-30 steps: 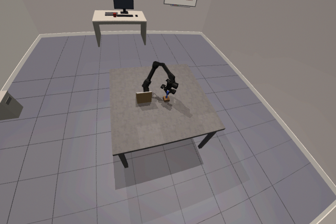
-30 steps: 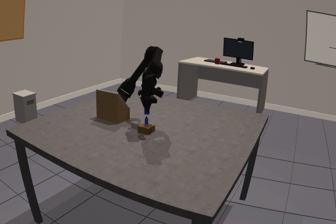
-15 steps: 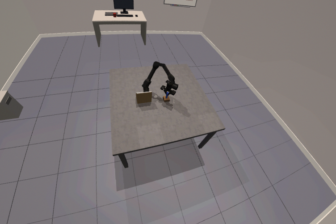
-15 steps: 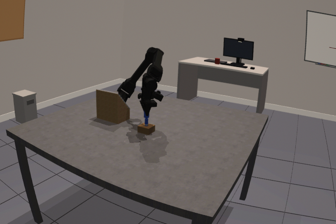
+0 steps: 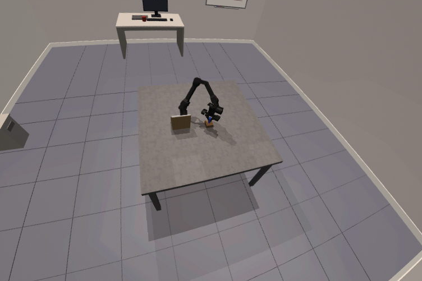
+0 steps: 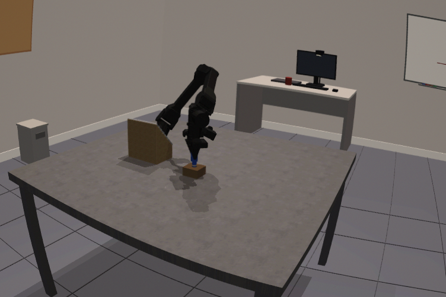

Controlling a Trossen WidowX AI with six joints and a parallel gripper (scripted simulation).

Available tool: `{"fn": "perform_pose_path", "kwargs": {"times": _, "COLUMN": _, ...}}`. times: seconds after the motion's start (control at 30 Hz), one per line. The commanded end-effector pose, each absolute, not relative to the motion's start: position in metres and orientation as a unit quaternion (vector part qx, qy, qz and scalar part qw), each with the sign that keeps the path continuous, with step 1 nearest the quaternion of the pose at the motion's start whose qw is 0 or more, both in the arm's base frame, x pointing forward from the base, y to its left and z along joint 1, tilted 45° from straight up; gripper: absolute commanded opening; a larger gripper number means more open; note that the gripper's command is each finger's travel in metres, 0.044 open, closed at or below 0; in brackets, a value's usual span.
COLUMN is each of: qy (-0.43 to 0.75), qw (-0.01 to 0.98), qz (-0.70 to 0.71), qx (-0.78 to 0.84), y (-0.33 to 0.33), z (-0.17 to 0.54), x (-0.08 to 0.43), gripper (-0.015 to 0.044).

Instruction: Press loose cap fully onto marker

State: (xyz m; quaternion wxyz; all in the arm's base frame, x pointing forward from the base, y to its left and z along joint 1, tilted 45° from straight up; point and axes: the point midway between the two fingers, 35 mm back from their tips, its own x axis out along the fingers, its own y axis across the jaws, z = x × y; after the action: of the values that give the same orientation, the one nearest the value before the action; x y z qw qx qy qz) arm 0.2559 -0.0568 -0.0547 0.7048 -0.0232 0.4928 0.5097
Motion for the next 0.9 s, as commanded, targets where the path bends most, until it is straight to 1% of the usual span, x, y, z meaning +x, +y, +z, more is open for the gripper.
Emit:
{"fn": "perform_pose_path", "kwargs": {"times": 0.0, "qy": 0.491, "qw": 0.706, "qz": 0.509, "qx": -0.021, "y": -0.0516, "z": -0.0587, "x": 0.2564, "gripper": 0.0000}}
{"fn": "perform_pose_path", "kwargs": {"times": 0.43, "qy": 0.491, "qw": 0.706, "qz": 0.510, "qx": -0.021, "y": -0.0483, "z": -0.0616, "x": 0.2557, "gripper": 0.0000}}
{"fn": "perform_pose_path", "kwargs": {"times": 0.87, "qy": 0.492, "qw": 0.705, "qz": 0.510, "qx": -0.023, "y": -0.0492, "z": -0.0614, "x": 0.2556, "gripper": 0.0341}}
